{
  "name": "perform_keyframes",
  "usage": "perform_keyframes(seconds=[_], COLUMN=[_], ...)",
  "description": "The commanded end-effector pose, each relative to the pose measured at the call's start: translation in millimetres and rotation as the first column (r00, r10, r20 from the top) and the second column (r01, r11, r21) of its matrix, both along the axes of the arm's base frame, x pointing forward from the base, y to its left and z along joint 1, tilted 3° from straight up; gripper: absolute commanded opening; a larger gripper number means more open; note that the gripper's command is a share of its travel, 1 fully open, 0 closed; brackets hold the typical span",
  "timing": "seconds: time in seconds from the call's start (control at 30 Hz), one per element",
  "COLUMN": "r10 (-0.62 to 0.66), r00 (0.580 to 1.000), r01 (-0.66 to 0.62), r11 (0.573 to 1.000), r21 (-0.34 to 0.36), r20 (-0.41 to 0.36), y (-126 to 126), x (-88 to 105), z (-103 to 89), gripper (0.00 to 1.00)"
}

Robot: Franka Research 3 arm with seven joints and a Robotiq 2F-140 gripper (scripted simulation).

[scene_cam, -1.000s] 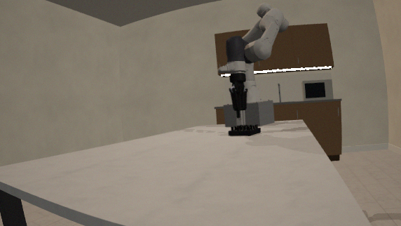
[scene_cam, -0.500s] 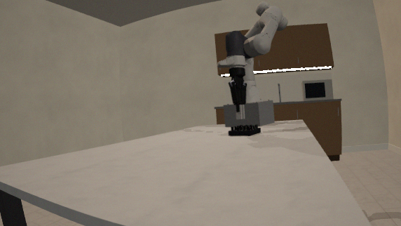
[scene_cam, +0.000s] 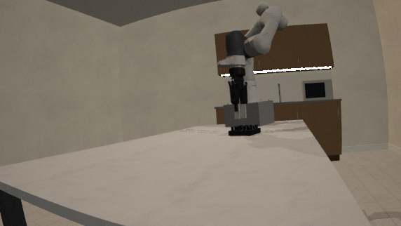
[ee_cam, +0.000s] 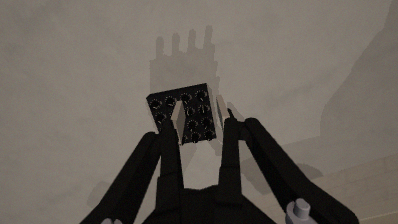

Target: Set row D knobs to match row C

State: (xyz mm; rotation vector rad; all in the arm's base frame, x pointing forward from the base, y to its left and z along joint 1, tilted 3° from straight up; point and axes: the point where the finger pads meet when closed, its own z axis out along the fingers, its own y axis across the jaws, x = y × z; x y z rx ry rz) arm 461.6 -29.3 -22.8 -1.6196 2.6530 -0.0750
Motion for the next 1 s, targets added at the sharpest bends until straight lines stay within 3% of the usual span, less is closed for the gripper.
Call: perform_keyframes(seconds=[0.0, 0.33, 0.73, 0.97], r10=[-0.004, -0.004, -0.004, -0.004], r00=[1.000, 1.000, 1.000, 1.000], r01=[0.004, 0.004, 0.004, 0.004], r11=[1.000, 1.000, 1.000, 1.000], r21=[0.001, 0.001, 0.001, 0.001], r20=[-0.003, -0.003, -0.003, -0.003], y=[0.1, 0.7, 1.9, 2.2], x=[-1.1, -2.5, -5.1, -5.7], z=[2.9, 30.7, 82.3, 94.6], gripper=[1.00, 1.00, 1.00, 1.00])
